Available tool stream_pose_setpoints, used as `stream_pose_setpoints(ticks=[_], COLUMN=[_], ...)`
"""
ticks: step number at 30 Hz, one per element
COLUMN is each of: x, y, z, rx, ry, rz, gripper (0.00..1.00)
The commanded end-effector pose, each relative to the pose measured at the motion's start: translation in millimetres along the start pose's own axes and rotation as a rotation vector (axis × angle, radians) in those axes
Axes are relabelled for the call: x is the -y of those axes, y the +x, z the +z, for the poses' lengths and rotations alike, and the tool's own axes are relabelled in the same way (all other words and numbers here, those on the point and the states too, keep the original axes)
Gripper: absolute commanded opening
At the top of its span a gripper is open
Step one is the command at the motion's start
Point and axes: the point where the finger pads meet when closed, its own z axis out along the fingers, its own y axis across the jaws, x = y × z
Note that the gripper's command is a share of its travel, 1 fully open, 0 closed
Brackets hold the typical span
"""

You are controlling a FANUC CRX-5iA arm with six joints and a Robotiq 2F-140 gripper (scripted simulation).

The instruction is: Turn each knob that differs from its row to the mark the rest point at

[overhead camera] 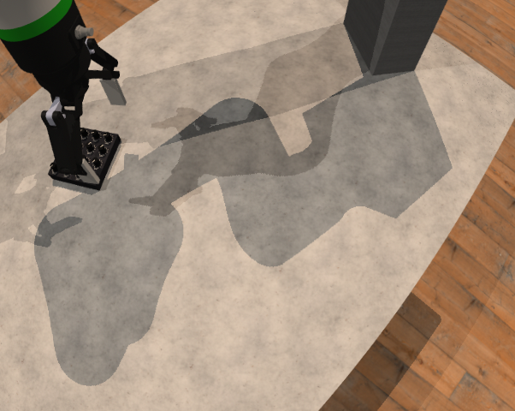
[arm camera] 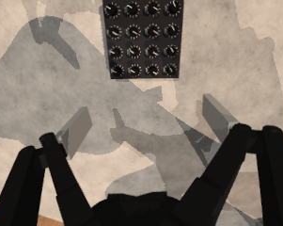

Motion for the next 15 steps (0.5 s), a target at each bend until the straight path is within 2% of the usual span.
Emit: stream_pose_setpoints(ticks=[1, 15], x=[0.4, 0.9], y=[-5.0, -10.9], z=[0.2, 0.4], rx=[0.000, 0.000], ry=[0.001, 0.001], rz=[0.000, 0.000], gripper=[1.00, 1.00])
